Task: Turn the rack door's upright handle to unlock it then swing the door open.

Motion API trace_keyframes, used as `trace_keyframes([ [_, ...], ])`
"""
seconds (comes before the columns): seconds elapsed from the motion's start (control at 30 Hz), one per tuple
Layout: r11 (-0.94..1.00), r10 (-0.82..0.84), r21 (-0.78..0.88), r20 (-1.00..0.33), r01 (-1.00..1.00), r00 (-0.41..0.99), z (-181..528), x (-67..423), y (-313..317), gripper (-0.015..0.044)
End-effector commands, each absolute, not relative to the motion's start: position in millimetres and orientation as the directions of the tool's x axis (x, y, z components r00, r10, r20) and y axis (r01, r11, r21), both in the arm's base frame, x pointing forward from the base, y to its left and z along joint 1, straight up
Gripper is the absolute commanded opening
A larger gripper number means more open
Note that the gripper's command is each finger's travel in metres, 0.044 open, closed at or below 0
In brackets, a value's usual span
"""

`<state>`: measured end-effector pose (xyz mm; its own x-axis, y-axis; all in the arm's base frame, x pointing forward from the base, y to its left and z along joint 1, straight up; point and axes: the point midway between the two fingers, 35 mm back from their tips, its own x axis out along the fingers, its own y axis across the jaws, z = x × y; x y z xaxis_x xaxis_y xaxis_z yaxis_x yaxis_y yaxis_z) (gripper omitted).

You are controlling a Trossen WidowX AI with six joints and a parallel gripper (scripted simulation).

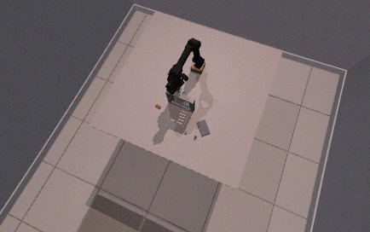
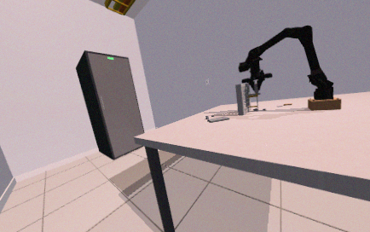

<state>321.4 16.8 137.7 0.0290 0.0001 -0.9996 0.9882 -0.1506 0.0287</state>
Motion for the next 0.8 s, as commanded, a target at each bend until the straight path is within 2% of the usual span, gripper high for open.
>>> trace_keyframes([
  [0.0, -0.171, -0.002, 0.031, -0.999, 0.985, 0.032, 138.2, 321.4, 15.8, 0.0130],
  [0.2, -0.171, -0.002, 0.031, -0.999, 0.985, 0.032, 138.2, 321.4, 15.8, 0.0288],
  [0.23, -0.171, -0.002, 0.031, -0.999, 0.985, 0.032, 138.2, 321.4, 15.8, 0.0297],
  [0.3, -0.138, -0.002, 0.032, -0.999, 0.990, 0.032, 138.2, 321.4, 15.8, 0.0297],
  [0.5, 0.149, -0.001, 0.031, -0.999, 0.988, 0.032, 138.2, 321.4, 15.8, 0.0297],
  [0.77, 0.520, -0.001, 0.026, -0.999, 0.854, 0.032, 138.3, 321.4, 15.8, 0.0297],
])
